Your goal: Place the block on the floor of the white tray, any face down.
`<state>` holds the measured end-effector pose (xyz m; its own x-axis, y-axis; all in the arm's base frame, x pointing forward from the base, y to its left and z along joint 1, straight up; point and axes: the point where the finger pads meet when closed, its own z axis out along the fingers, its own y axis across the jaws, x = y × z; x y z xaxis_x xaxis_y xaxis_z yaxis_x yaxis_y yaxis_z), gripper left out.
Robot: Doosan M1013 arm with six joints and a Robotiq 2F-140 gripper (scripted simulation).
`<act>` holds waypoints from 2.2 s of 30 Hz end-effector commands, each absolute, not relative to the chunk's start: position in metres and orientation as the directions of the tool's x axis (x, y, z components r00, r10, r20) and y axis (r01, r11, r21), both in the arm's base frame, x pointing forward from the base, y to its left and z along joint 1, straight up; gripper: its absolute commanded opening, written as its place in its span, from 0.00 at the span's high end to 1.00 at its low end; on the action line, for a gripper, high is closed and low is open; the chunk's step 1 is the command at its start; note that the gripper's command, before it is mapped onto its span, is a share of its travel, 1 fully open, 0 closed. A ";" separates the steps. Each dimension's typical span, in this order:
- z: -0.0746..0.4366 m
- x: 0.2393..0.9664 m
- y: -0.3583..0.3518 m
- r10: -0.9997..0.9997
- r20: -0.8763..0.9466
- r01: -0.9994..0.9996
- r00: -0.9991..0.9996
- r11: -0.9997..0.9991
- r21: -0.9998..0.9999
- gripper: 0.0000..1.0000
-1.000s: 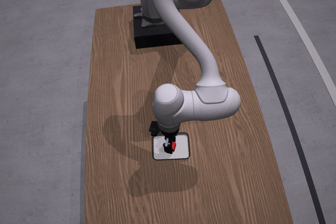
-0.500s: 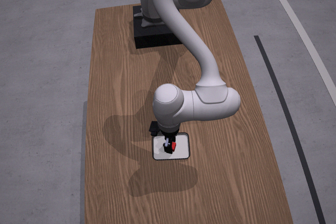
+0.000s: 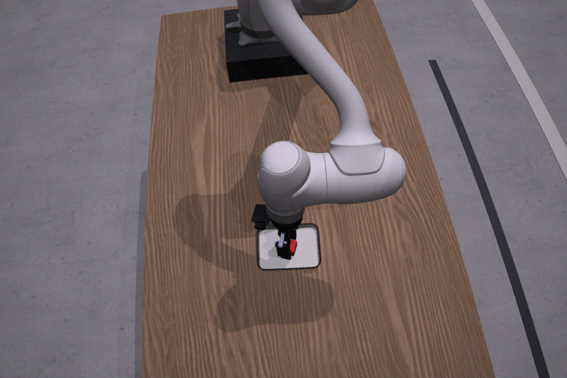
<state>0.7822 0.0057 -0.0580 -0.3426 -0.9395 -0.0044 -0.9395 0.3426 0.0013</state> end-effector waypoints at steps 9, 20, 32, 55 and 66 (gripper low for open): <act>-0.040 0.784 0.006 -0.939 -0.005 -0.939 -0.344 0.344 -0.002 0.59; -0.013 0.784 0.006 -0.939 -0.005 -0.939 -0.343 0.343 -0.003 0.59; 0.004 0.783 0.006 -0.939 -0.004 -0.939 -0.343 0.343 -0.001 0.59; -0.001 0.554 0.003 -0.939 -0.006 -0.940 -0.342 0.343 -0.003 0.59; 0.001 0.545 0.004 -0.939 -0.007 -0.939 -0.344 0.344 -0.006 0.59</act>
<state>0.5415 0.0044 -0.0012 -0.3426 -0.9395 -0.0022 -0.9395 0.3426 0.0056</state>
